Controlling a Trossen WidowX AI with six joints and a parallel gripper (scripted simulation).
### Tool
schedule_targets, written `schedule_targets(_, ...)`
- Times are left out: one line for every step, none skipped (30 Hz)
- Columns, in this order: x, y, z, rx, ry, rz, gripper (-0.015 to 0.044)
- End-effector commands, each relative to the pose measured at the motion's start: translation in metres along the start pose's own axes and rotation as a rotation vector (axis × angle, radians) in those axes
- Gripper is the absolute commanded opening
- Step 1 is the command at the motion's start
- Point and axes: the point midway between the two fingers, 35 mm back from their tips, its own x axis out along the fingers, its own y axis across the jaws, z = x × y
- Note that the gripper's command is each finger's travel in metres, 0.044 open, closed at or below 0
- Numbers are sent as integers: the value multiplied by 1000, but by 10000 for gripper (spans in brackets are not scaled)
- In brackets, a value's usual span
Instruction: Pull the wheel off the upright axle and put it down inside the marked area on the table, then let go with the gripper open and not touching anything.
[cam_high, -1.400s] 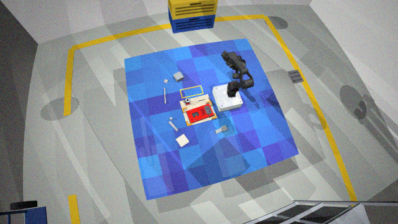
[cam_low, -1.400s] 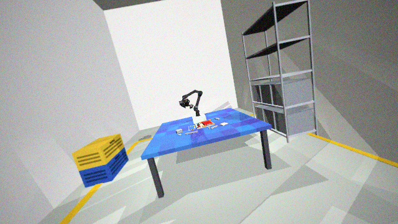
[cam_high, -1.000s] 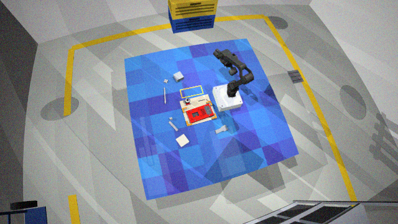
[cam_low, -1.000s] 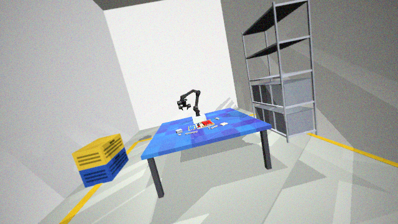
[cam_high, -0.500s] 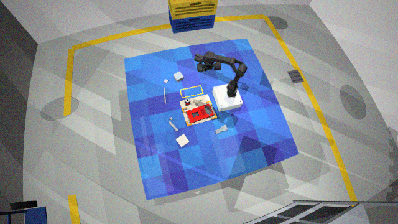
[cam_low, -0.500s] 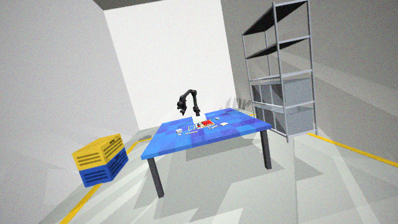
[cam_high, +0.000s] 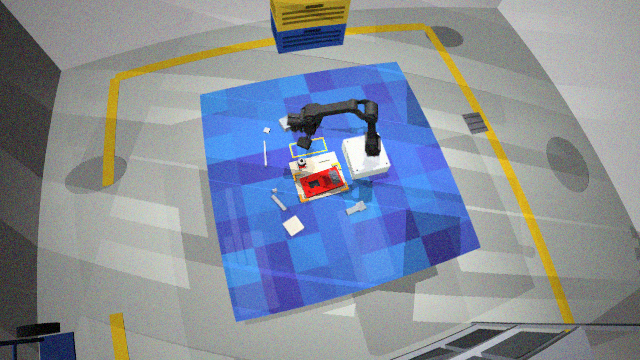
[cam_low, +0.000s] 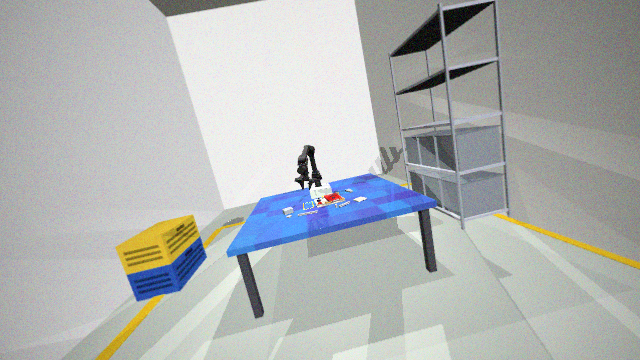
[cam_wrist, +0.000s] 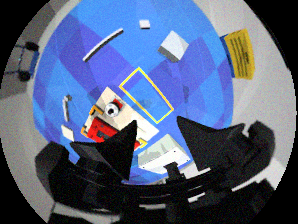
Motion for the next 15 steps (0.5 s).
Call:
schedule_targets(3, 54, 6, -325, -11, 74, 300)
schedule_targets(4, 69, 6, -419, -14, 95, 300)
schedule_targets(5, 83, 6, -511, -17, 116, 300)
schedule_targets(5, 94, 5, -583, -19, 133, 300)
schedule_targets(6, 101, 4, -626, -20, 144, 300)
schedule_targets(6, 103, 4, -640, -21, 147, 300)
schedule_targets(6, 103, 4, -640, -21, 147, 300)
schedule_targets(6, 103, 4, -640, -21, 147, 300)
schedule_targets(6, 103, 4, -640, -21, 147, 300)
schedule_targets(6, 103, 4, -640, -21, 147, 300)
schedule_targets(6, 102, 3, -640, -21, 147, 300)
schedule_targets(8, 102, 3, -640, -21, 147, 300)
schedule_targets(10, 103, 3, -640, -21, 147, 300)
schedule_targets(15, 104, 3, -640, -21, 147, 300)
schedule_targets(20, 105, 3, -640, -21, 147, 300)
